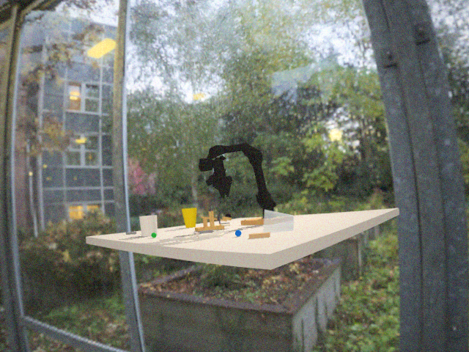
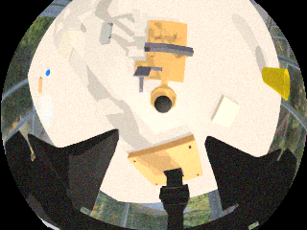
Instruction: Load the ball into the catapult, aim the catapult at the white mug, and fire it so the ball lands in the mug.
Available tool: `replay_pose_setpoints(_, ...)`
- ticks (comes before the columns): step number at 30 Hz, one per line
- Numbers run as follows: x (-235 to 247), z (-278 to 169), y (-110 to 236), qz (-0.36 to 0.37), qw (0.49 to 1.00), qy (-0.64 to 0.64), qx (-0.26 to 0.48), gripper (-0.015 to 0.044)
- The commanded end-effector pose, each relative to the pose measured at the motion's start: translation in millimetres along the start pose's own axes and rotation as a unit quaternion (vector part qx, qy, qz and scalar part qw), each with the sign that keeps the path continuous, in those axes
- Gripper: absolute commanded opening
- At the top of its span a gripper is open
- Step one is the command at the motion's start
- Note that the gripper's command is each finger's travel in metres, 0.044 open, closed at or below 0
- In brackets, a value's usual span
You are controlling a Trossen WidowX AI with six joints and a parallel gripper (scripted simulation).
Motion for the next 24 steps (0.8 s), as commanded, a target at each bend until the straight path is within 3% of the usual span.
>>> replay_pose_setpoints(1, 0.1, 1.5, 0.2, 0.000, 1.000, 0.000, -0.003, 0.0440)
replay_pose_setpoints(11, 0.2, 86.2, 20.6, 0.016, 0.986, 0.012, -0.164, 0.0440)
replay_pose_setpoints(24, -10.2, 198.3, 78.8, 0.016, 0.924, 0.020, -0.382, 0.0440)
Point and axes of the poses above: the point midway between the two fingers, 35 mm back from their tips, its own y axis back along the fingers, its own x axis across the jaws, z = x × y, the point moved 2 cm from there along y, back along the fingers, and after that the axes turned 1 degree about y, right-handed, at the moved point
